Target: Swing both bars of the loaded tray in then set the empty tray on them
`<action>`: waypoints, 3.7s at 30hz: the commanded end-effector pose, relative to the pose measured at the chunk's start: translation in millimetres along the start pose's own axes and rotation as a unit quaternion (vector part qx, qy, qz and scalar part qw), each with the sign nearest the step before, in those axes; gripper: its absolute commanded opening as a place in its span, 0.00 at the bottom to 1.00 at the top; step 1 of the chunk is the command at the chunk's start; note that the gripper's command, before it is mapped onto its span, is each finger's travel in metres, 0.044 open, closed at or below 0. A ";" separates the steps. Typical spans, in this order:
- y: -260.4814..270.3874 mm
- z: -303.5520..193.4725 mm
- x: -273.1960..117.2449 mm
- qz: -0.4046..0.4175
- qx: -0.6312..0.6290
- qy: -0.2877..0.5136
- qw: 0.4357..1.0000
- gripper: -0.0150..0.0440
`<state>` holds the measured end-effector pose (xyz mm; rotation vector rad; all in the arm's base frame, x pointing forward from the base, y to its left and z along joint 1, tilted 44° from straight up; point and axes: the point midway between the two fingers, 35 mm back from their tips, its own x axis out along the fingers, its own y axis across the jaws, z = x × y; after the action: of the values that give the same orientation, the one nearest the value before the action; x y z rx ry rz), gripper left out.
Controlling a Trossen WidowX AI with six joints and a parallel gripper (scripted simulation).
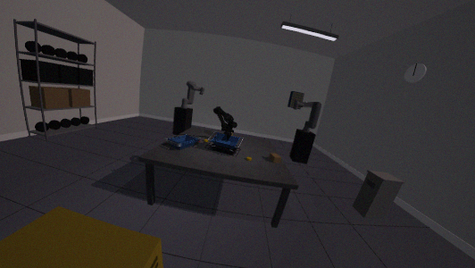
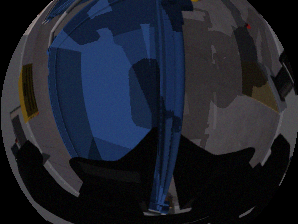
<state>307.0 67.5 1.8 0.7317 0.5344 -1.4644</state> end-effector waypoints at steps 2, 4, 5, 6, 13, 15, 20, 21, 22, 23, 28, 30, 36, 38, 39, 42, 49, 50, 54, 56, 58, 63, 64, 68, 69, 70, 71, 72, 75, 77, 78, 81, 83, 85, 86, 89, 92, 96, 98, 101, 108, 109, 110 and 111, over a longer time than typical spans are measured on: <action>-4.9 1.5 9.5 -0.011 0.002 0.002 1.000 0.25; -5.7 1.5 11.2 -0.011 0.002 0.002 1.000 0.25; -5.8 1.5 11.4 -0.011 0.002 0.002 1.000 0.25; -5.8 1.5 11.4 -0.011 0.002 0.002 1.000 0.25; -5.8 1.5 11.4 -0.011 0.002 0.002 1.000 0.25; -6.1 1.5 12.2 -0.011 0.002 0.002 1.000 0.25; -8.1 1.4 17.5 -0.011 0.002 0.002 1.000 0.25; -8.5 1.4 18.6 -0.011 0.002 0.002 1.000 0.25; -8.8 1.4 19.4 -0.011 0.002 0.002 1.000 0.25; -8.9 1.4 19.6 -0.011 0.002 0.002 1.000 0.25; -8.9 1.4 19.6 -0.011 0.002 0.002 1.000 0.25; -8.9 1.4 19.6 -0.011 0.002 0.002 1.000 0.25; -10.3 1.3 24.1 -0.011 0.002 0.002 1.000 0.25; -11.2 1.3 26.9 -0.011 0.002 0.002 1.000 0.25; -11.4 1.3 27.8 -0.011 0.002 0.002 1.000 0.25; -11.5 1.3 28.1 -0.011 0.002 0.002 1.000 0.25; -11.5 1.3 28.1 -0.011 0.002 0.002 1.000 0.25; -11.5 1.3 28.1 -0.011 0.002 0.002 1.000 0.25; -11.6 1.3 28.4 -0.011 0.002 0.002 1.000 0.25; -12.0 1.2 30.2 -0.011 0.002 0.002 1.000 0.25; -12.7 1.2 33.1 -0.011 0.002 0.002 1.000 0.25; -13.6 1.2 36.7 -0.011 0.002 0.002 1.000 0.25; -13.6 1.2 36.7 -0.011 0.002 0.002 1.000 0.25; -13.6 1.2 36.7 -0.011 0.002 0.002 1.000 0.25; -13.6 1.2 36.7 -0.011 0.002 0.002 1.000 0.25; -13.6 1.2 36.7 -0.011 0.002 0.002 1.000 0.25; -13.6 1.2 36.7 -0.011 0.002 0.002 1.000 0.25; -13.6 1.2 36.7 -0.011 0.002 0.002 1.000 0.25; -13.6 1.2 36.7 -0.011 0.002 0.002 1.000 0.25; -13.6 1.2 36.7 -0.011 0.002 0.002 1.000 0.25; -13.6 1.2 36.7 -0.011 0.002 0.002 1.000 0.25; -13.6 1.2 36.7 -0.011 0.002 0.002 1.000 0.25; -13.6 1.2 36.7 -0.011 0.002 0.002 1.000 0.25; -13.6 1.2 36.7 -0.011 0.002 0.002 1.000 0.25; -13.6 1.2 36.7 -0.011 0.002 0.002 1.000 0.25; -13.6 1.2 36.7 -0.011 0.002 0.002 1.000 0.25; -13.6 1.2 36.7 -0.011 0.002 0.002 1.000 0.25; -13.6 1.2 36.7 -0.011 0.002 0.002 1.000 0.25; -13.6 1.2 36.7 -0.011 0.002 0.002 1.000 0.25; -13.6 1.2 36.7 -0.011 0.002 0.002 1.000 0.25; -13.6 1.2 36.7 -0.011 0.002 0.002 1.000 0.25; -13.6 1.2 36.7 -0.011 0.002 0.002 1.000 0.25; -13.6 1.2 36.7 -0.011 0.002 0.002 1.000 0.25; -13.6 1.2 36.7 -0.011 0.002 0.002 1.000 0.25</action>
<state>297.5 47.4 -22.8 0.7388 0.5344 -1.4636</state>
